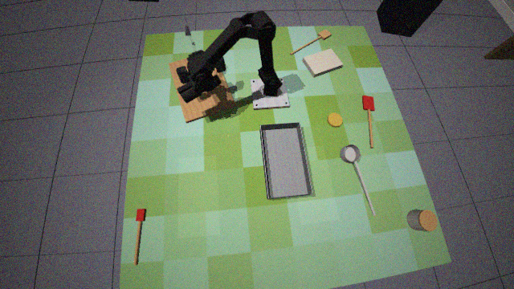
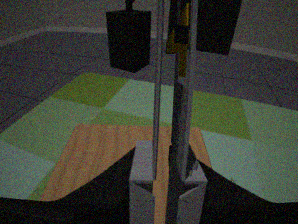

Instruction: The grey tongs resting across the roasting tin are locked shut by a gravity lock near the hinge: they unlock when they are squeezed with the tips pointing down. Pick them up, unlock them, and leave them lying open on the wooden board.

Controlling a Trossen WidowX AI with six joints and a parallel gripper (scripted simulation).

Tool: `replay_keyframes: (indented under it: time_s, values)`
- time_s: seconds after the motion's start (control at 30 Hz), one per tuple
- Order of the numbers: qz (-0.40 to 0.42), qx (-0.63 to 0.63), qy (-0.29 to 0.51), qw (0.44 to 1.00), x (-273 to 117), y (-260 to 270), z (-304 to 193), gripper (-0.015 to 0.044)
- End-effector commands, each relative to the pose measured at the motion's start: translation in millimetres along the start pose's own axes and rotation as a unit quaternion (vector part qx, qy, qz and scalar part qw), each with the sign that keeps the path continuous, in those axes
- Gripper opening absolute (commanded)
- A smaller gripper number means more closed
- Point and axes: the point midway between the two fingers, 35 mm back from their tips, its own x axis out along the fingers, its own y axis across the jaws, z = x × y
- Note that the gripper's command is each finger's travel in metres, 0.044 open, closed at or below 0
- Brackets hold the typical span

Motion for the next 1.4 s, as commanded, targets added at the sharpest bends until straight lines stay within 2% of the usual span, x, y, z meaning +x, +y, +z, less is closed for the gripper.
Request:
replay_keyframes:
  time_s: [0.0,0.8,1.07,1.37]
  values:
    - [0.002,0.004,-0.005,1.0,-0.2,0.4,1.9,-0.015]
    - [-0.003,0.002,0.003,1.0,1.2,0.0,1.6,-0.015]
    - [-0.06,-0.021,0.124,0.99,17.5,-5.6,-0.8,-0.015]
    - [-0.09,-0.032,0.285,0.954,27.3,-9.2,1.0,-0.015]
